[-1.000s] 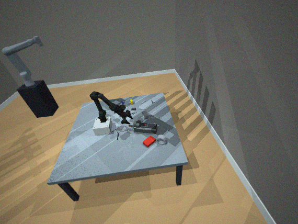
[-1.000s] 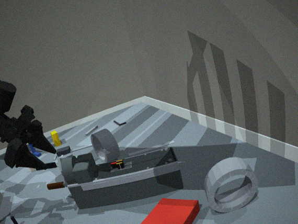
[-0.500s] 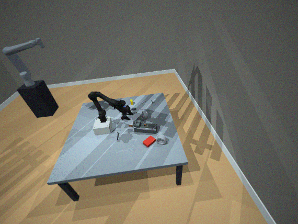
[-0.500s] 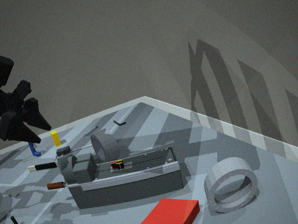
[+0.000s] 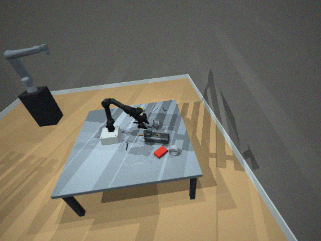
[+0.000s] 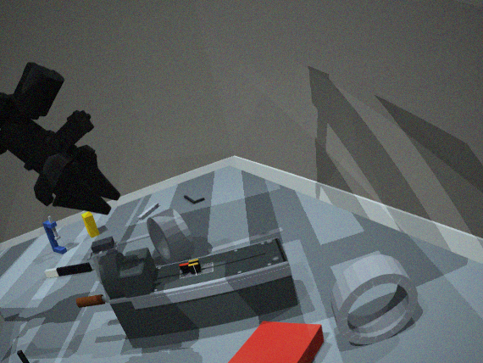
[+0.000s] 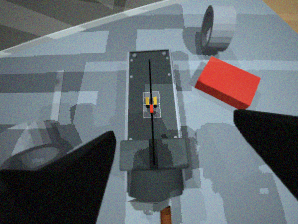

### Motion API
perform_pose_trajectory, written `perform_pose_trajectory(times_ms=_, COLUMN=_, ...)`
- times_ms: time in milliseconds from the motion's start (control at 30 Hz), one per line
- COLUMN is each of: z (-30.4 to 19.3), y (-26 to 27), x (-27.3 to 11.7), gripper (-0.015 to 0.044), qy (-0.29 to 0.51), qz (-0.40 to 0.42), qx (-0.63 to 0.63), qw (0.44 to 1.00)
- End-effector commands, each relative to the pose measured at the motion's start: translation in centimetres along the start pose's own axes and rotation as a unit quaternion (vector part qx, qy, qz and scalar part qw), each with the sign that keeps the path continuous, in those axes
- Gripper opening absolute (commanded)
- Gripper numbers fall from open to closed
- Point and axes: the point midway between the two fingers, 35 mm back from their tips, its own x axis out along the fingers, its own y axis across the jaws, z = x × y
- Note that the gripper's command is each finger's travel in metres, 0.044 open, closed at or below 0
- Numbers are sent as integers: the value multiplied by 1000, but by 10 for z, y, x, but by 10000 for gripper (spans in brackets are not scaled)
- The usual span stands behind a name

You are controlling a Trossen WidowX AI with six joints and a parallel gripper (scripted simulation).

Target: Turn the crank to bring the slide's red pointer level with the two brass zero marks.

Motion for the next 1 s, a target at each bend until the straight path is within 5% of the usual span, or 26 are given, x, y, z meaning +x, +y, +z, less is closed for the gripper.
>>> perform_pose_trajectory(times_ms=0, z=17, y=-3, x=17, gripper=440, qy=4, qz=-2, qx=-19, qw=1000)
perform_pose_trajectory(times_ms=433, z=-8, y=0, x=71, gripper=440, qy=8, qz=-1, qx=-32, qw=999)
perform_pose_trajectory(times_ms=967, z=-9, y=0, x=72, gripper=440, qy=8, qz=-1, qx=-32, qw=999)
